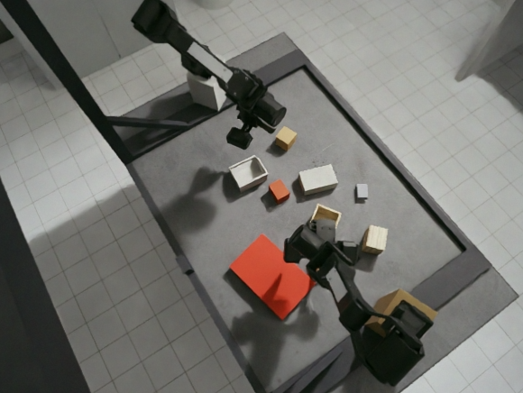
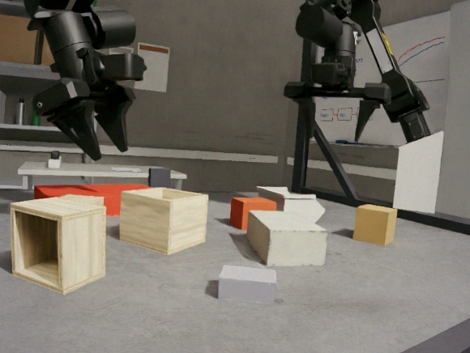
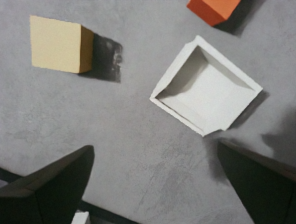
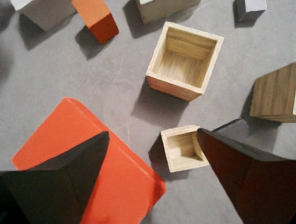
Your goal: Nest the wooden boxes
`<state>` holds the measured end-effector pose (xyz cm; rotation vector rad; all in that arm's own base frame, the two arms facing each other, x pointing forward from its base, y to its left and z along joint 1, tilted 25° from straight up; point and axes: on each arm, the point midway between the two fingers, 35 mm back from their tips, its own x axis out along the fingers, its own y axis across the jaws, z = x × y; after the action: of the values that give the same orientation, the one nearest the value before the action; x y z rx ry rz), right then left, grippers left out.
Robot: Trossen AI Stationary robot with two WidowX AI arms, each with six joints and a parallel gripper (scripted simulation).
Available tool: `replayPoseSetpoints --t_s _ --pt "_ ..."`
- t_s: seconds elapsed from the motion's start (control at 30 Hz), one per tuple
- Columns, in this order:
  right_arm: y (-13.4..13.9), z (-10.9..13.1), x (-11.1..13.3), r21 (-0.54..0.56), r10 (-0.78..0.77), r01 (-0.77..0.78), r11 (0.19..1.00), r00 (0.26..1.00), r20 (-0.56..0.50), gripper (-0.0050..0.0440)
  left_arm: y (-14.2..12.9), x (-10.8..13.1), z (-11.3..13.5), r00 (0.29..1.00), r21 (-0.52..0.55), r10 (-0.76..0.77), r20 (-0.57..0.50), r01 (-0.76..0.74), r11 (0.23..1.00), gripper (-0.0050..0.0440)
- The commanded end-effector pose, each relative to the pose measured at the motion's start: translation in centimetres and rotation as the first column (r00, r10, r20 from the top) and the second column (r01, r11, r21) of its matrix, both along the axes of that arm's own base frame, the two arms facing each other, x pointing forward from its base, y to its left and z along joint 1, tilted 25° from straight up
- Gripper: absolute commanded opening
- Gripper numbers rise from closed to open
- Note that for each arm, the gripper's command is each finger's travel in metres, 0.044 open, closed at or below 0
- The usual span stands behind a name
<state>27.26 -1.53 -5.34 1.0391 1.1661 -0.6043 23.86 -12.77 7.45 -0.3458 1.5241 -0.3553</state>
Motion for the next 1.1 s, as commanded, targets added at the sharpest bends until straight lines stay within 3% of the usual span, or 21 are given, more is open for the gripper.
replayPoseSetpoints --t_s 0.0,0.2,0.43,0.5,0.53,0.63,0.87,1.0,1.07 --pt "-3.1 -1.5 -0.2 0.098 -0.141 0.151 0.984 0.985 -0.095 0.0400 0.0 0.3 0.4 1.000 -0.002 0.007 0.011 -0.007 1.000 0.0400" --pt "-7.6 -4.0 -3.9 0.250 -0.412 0.482 0.840 0.865 -0.285 0.0400 0.0 0.3 0.4 1.000 -0.002 0.007 0.011 -0.007 1.000 0.0400" --pt "-10.9 -5.8 -8.1 0.364 -0.601 0.774 0.518 0.632 -0.490 0.0400 0.0 0.3 0.4 1.000 -0.002 0.007 0.011 -0.007 1.000 0.0400" --pt "-10.9 -5.8 -8.1 0.364 -0.601 0.774 0.518 0.632 -0.490 0.0400 0.0 0.3 0.4 1.000 -0.002 0.007 0.011 -0.007 1.000 0.0400" --pt "-11.3 -5.9 -8.7 0.383 -0.622 0.830 0.405 0.557 -0.551 0.0400 0.0 0.3 0.4 1.000 -0.002 0.007 0.011 -0.007 1.000 0.0400" --pt "-12.1 -6.4 -10.2 0.402 -0.638 0.887 0.228 0.448 -0.627 0.0400 0.0 0.3 0.4 1.000 -0.002 0.007 0.011 -0.007 1.000 0.0400" --pt "-13.3 -6.9 -12.8 0.405 -0.604 0.907 -0.114 0.260 -0.753 0.0400 0.0 0.3 0.4 1.000 -0.002 0.007 0.011 -0.007 1.000 0.0400" --pt "-13.7 -7.0 -13.8 0.396 -0.573 0.886 -0.242 0.199 -0.795 0.0400 0.0 0.3 0.4 1.000 -0.002 0.007 0.011 -0.007 1.000 0.0400" --pt "-13.7 -7.0 -13.8 0.396 -0.573 0.886 -0.242 0.199 -0.795 0.0400 0.0 0.3 0.4 1.000 -0.002 0.007 0.011 -0.007 1.000 0.0400"
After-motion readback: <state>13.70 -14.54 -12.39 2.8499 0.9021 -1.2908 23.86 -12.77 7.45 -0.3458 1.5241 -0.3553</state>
